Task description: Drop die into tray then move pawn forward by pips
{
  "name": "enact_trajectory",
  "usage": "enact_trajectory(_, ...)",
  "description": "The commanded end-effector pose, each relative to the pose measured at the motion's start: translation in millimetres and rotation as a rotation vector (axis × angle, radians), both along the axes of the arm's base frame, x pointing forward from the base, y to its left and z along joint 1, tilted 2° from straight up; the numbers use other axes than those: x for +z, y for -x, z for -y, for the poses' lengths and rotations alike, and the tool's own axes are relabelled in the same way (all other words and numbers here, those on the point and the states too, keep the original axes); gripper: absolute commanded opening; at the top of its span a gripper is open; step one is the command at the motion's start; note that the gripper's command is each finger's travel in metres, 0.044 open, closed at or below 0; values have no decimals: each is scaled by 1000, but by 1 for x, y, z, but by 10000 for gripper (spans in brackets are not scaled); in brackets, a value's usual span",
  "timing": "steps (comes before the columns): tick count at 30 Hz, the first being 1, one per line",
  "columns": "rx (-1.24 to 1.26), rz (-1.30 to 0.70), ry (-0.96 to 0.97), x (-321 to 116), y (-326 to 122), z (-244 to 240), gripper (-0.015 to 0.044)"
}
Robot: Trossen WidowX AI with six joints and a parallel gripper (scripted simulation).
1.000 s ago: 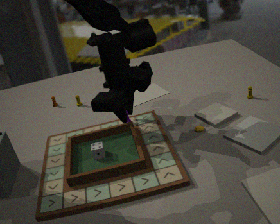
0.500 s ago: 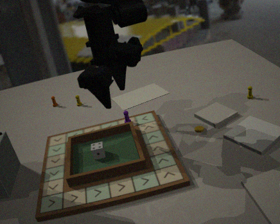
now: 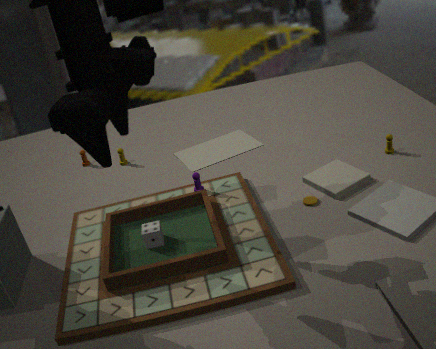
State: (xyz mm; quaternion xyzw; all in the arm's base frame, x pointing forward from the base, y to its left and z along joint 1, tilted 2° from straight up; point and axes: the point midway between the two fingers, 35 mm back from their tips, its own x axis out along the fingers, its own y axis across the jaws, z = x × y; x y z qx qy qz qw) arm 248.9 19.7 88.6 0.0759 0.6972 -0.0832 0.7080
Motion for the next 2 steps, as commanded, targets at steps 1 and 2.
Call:
enact_trajectory(1,-5,-7,-3,-2,0,-1,440)
enact_trajectory(2,-5,-7,-3,-2,0,-1,440)
